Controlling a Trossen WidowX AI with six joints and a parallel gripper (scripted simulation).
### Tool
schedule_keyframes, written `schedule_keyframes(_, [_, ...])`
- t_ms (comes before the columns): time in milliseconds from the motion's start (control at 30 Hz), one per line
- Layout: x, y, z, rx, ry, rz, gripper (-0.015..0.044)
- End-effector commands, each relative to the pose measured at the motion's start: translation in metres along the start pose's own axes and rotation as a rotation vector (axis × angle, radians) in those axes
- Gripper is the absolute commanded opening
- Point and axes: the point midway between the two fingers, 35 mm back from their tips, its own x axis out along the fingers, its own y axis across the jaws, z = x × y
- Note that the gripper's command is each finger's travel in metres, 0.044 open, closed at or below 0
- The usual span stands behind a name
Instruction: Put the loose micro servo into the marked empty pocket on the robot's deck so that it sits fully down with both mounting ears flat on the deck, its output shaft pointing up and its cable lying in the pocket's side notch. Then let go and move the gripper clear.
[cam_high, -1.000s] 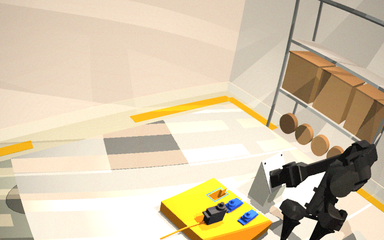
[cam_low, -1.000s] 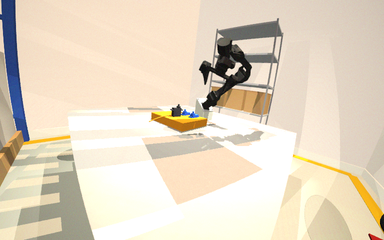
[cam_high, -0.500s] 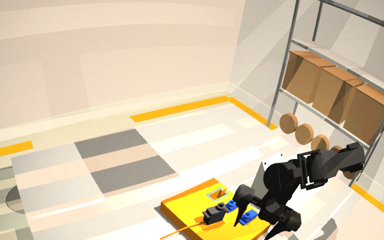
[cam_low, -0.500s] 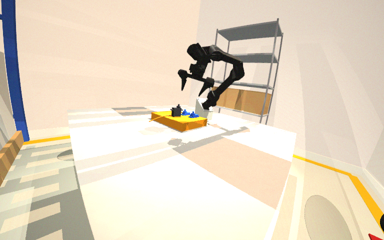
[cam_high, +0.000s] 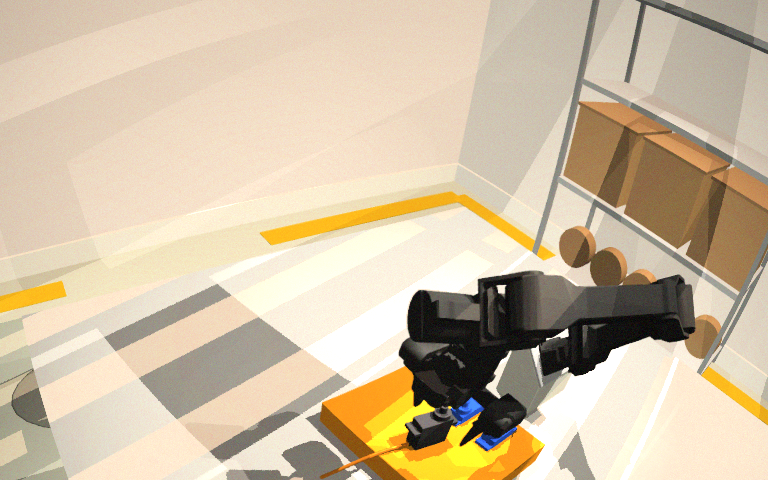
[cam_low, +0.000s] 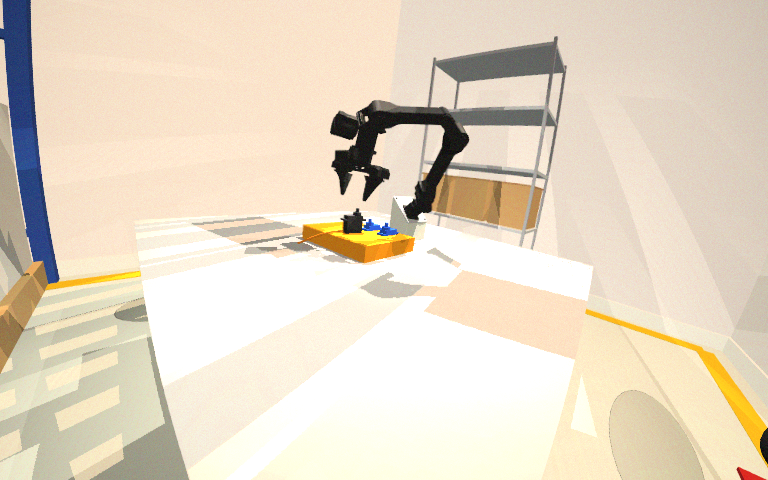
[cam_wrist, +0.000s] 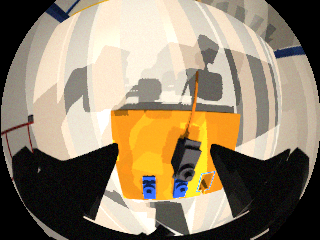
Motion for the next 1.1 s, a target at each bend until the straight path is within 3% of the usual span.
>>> schedule_keyframes(0, [0.014, -0.031, -0.022, 0.142, 0.079, 0.024, 0.0440])
schedule_keyframes(167, [0.023, -0.052, -0.041, 0.239, 0.134, 0.047, 0.0440])
schedule_keyframes(1067, [0.064, -0.048, -0.047, 0.238, 0.133, 0.049, 0.0440])
